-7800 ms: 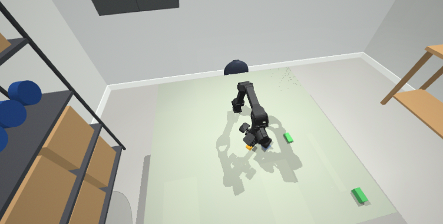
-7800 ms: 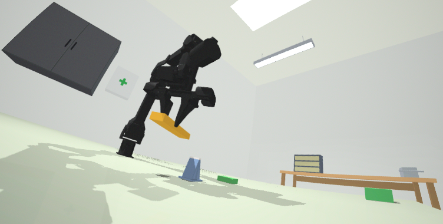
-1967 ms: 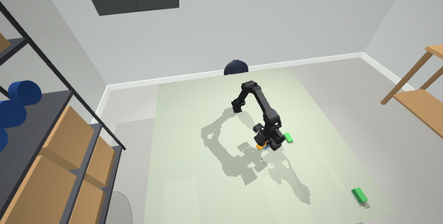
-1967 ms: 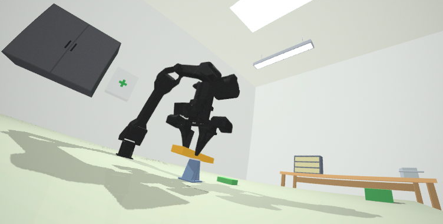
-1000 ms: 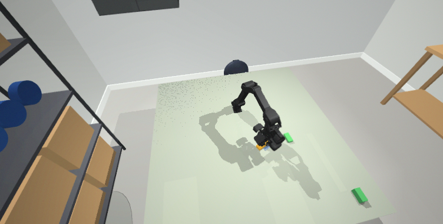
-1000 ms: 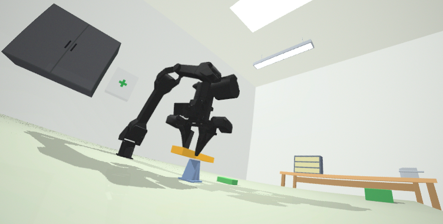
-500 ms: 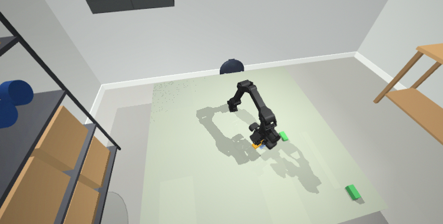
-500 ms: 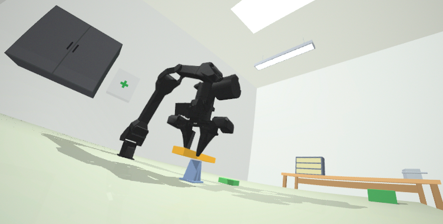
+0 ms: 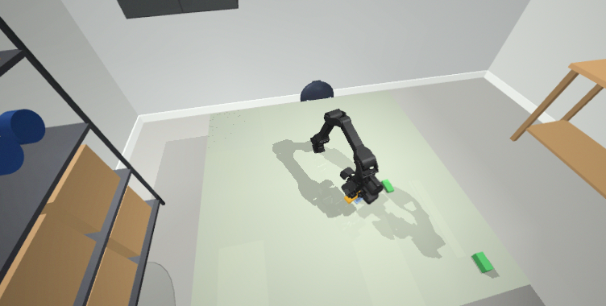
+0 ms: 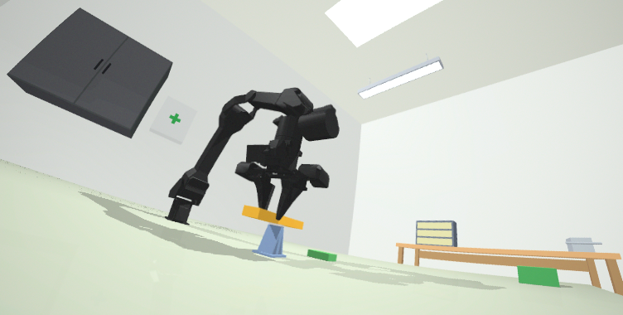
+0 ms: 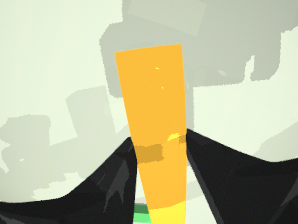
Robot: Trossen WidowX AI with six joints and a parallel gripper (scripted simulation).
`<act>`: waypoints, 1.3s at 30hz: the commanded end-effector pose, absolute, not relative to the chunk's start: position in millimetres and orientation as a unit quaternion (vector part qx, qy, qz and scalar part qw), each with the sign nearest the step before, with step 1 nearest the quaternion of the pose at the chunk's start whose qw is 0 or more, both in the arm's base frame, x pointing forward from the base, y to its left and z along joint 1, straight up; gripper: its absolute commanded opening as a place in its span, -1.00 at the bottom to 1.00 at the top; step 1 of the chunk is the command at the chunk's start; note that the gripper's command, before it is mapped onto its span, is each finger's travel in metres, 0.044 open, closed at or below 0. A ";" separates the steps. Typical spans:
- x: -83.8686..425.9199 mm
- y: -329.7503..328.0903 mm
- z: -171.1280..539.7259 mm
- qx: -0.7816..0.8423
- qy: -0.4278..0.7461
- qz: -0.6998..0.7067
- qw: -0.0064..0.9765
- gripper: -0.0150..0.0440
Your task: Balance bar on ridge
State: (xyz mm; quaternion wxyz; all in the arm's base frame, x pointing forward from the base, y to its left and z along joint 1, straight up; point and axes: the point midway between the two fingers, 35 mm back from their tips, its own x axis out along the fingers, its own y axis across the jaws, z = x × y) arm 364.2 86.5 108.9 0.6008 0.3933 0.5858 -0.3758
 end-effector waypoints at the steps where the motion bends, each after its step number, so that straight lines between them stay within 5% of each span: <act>1: 364.2 86.6 108.9 0.393 0.586 -0.376 0.601 -0.49; 3: 364.2 86.6 108.9 0.393 0.586 -0.376 0.601 -0.49; 10: 364.2 86.6 108.9 0.393 0.586 -0.376 0.601 0.07; 39: 364.2 86.6 108.9 0.393 0.586 -0.376 0.601 0.09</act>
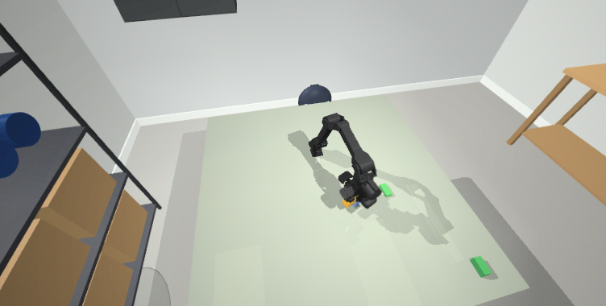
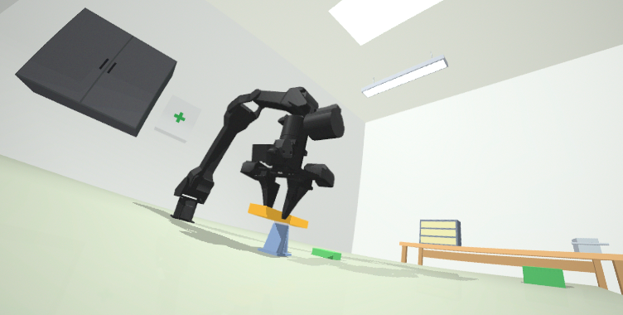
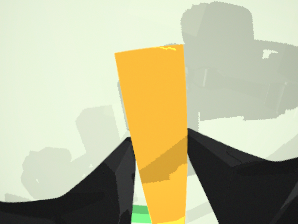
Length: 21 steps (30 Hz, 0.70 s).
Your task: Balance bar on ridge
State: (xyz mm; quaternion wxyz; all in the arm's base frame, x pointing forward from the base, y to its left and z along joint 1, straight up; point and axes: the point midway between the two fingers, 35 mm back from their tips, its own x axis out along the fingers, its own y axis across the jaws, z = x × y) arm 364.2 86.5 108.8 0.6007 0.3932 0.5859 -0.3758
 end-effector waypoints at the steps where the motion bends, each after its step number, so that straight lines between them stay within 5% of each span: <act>1: 364.2 86.6 108.9 0.393 0.586 -0.376 0.601 0.09; 21: 364.2 86.6 108.9 0.393 0.586 -0.376 0.601 0.14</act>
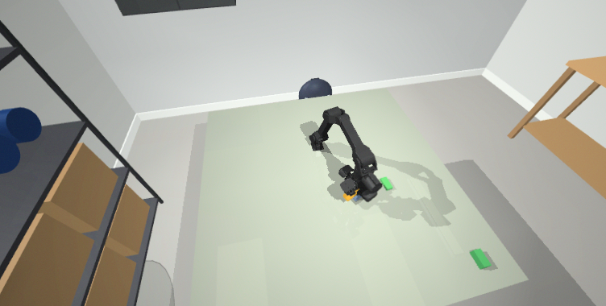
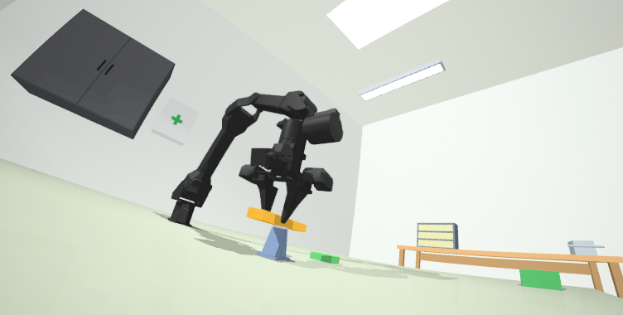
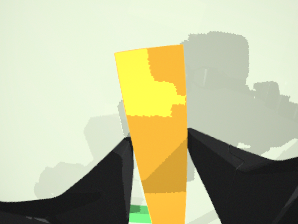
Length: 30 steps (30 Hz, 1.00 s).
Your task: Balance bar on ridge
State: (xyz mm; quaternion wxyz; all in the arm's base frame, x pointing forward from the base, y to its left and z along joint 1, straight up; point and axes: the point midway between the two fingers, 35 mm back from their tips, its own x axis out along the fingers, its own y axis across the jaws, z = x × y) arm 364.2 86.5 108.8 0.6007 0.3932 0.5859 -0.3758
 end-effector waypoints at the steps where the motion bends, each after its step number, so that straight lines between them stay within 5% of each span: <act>1: 364.2 86.6 108.9 0.393 0.586 -0.376 0.601 0.14; 5: 364.2 86.6 108.9 0.393 0.586 -0.376 0.601 0.14; 15: 364.2 86.6 108.9 0.393 0.586 -0.376 0.601 1.00; 30: 360.1 85.6 208.4 0.402 0.577 -0.367 0.609 1.00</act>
